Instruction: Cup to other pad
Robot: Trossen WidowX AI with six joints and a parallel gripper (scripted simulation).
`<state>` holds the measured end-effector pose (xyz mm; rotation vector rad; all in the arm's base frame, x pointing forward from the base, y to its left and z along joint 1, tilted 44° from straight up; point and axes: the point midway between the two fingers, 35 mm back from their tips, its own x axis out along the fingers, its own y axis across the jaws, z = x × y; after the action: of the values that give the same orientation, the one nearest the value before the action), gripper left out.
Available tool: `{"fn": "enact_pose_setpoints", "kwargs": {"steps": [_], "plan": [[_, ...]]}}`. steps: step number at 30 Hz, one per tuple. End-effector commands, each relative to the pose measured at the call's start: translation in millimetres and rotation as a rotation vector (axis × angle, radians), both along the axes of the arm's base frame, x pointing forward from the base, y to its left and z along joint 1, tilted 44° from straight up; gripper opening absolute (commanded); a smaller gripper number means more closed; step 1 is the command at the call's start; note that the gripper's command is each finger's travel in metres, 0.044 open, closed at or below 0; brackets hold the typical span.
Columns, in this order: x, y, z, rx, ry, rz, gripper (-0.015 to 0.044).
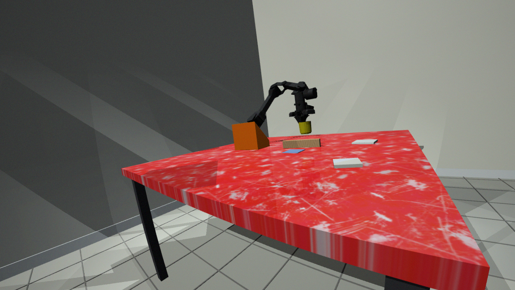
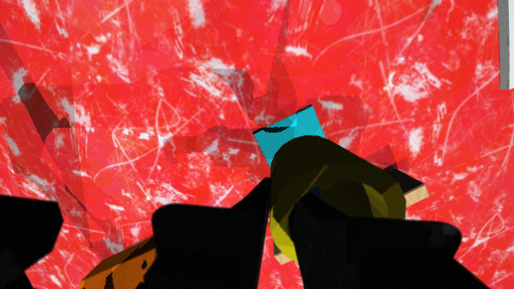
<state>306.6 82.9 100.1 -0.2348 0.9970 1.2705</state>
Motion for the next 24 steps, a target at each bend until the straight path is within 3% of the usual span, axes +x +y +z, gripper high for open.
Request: {"fn": "enact_pose_setpoints", "kwargs": {"steps": [1,24], "plan": [[0,4,-3,0.004,-0.002,-0.005,0.0000],[-1,28,-28,0.005,-0.003,-0.005,0.0000]]}}
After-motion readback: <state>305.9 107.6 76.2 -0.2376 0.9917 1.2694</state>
